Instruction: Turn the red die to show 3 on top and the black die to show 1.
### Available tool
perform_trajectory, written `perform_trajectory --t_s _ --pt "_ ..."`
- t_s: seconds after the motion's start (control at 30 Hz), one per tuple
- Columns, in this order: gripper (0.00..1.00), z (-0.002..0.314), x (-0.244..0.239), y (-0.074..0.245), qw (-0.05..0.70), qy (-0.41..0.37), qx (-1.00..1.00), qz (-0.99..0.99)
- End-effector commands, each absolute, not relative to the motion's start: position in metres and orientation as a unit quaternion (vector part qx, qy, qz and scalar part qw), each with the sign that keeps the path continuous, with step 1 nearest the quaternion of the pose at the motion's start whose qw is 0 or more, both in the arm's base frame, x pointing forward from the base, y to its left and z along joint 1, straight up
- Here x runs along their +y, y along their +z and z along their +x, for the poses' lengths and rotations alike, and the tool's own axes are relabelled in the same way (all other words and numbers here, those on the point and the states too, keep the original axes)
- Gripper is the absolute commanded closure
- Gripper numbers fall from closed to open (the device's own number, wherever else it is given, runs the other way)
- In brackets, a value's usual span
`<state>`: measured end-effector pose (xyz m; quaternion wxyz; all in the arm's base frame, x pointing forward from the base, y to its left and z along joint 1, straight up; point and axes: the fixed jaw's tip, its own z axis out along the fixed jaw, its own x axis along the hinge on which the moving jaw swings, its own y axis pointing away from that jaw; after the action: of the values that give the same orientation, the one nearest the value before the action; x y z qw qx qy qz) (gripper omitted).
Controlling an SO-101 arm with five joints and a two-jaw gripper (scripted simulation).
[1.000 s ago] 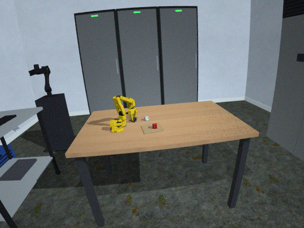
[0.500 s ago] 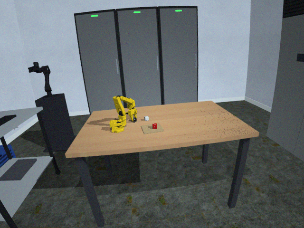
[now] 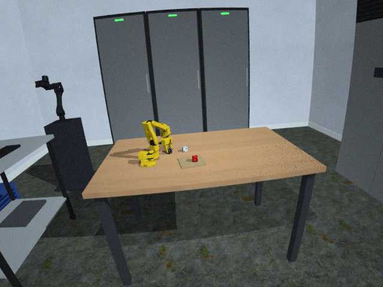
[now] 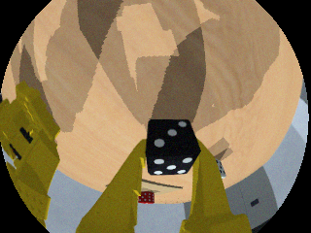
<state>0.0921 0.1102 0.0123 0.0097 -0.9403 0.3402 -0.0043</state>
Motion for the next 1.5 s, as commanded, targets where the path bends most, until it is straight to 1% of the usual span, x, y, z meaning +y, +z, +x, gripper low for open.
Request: perform_trajectory --t_s 0.0,0.37,0.47,0.7,1.07,1.37,1.47 --pt "1.00 0.0922 0.1129 0.0131 0.017 -0.006 0.341 -0.940" --pt "1.00 0.0922 0.1129 0.0127 0.017 -0.006 0.341 -0.940" --pt "0.96 0.0922 0.1129 0.0127 0.017 -0.006 0.341 -0.940" --pt "0.84 0.0922 0.1129 0.0127 0.017 -0.006 0.341 -0.940" --pt "0.82 0.0922 0.1129 0.0127 0.017 -0.006 0.341 -0.940" --pt "0.74 0.0922 0.1129 0.0127 0.017 -0.006 0.341 -0.940" --pt "0.72 0.0922 0.1129 0.0127 0.017 -0.006 0.341 -0.940"
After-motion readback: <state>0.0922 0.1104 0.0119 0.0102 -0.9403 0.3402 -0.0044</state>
